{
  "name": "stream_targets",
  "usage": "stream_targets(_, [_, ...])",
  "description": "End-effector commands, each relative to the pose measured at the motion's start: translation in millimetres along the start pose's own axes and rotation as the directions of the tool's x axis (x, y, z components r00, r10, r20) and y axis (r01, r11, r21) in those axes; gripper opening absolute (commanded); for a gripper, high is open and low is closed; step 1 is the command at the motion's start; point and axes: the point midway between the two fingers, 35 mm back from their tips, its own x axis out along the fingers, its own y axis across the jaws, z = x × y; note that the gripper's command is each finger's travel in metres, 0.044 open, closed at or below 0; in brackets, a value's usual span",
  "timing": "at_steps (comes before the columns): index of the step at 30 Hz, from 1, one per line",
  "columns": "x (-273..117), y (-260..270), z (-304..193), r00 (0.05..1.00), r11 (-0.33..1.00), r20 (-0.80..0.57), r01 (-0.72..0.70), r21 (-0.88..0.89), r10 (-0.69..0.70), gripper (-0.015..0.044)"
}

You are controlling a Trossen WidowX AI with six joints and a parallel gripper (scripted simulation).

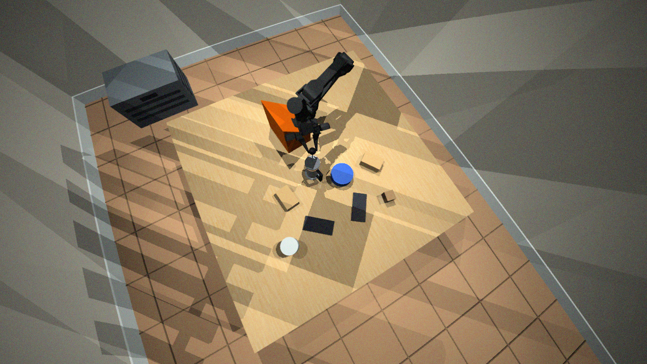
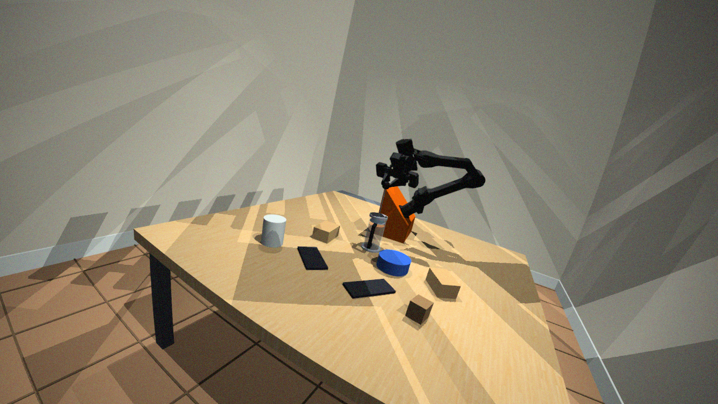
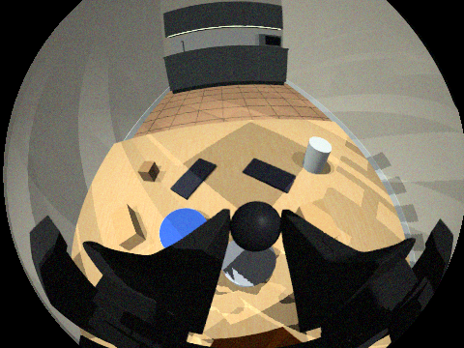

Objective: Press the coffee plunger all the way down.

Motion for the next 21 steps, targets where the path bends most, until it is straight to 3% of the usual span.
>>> stream_targets(1, [0.0, -0.1, 0.0, 1.0, 1.0, 0.0, 0.001, 0.002, -0.001, 0.0129])
stream_targets(21, [19.3, -5.5, -20.8, 1.0, 1.0, -0.005, 0.005, 0.001, -0.005, 0.0129])
